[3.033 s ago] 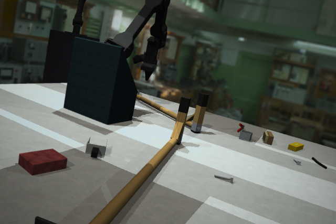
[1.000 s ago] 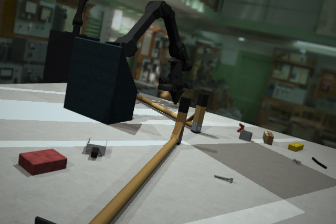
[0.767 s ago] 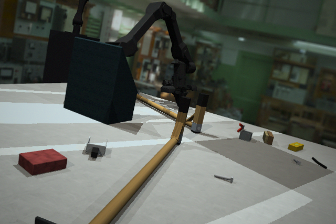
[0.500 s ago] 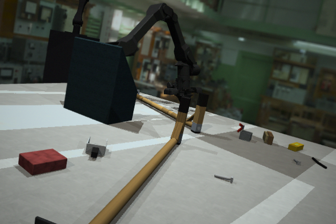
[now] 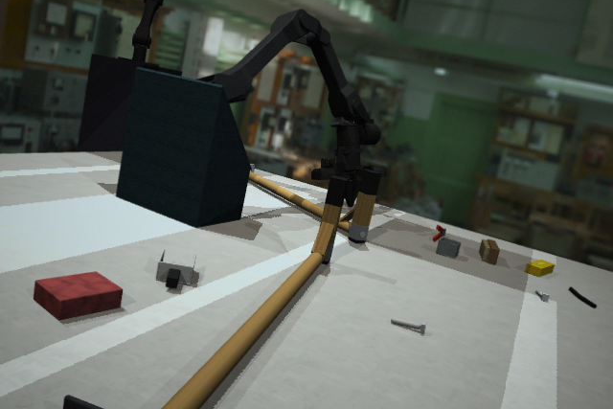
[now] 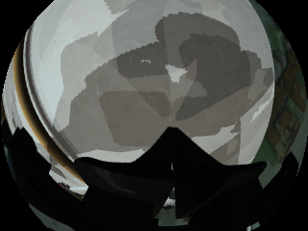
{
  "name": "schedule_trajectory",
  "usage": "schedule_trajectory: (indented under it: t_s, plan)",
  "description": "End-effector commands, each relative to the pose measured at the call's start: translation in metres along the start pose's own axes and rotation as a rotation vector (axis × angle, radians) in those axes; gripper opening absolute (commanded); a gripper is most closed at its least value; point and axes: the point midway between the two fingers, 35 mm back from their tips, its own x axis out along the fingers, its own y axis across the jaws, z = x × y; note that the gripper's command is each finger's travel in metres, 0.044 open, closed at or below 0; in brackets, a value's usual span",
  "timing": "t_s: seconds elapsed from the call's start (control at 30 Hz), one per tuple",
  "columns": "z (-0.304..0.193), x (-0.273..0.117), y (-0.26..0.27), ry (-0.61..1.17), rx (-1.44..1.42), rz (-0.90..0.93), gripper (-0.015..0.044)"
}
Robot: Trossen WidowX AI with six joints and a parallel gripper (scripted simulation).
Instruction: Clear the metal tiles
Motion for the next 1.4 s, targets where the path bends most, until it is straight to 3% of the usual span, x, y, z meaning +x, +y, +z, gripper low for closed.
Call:
schedule_trajectory:
  t_s: [0.0, 1.37]
  plan:
    - [-0.014, 0.006, -0.007, 0.013, 0.063, -0.003, 0.0000]
    - [-0.157, 0.042, -0.039, 0.145, 0.569, -0.036, 0.0000]
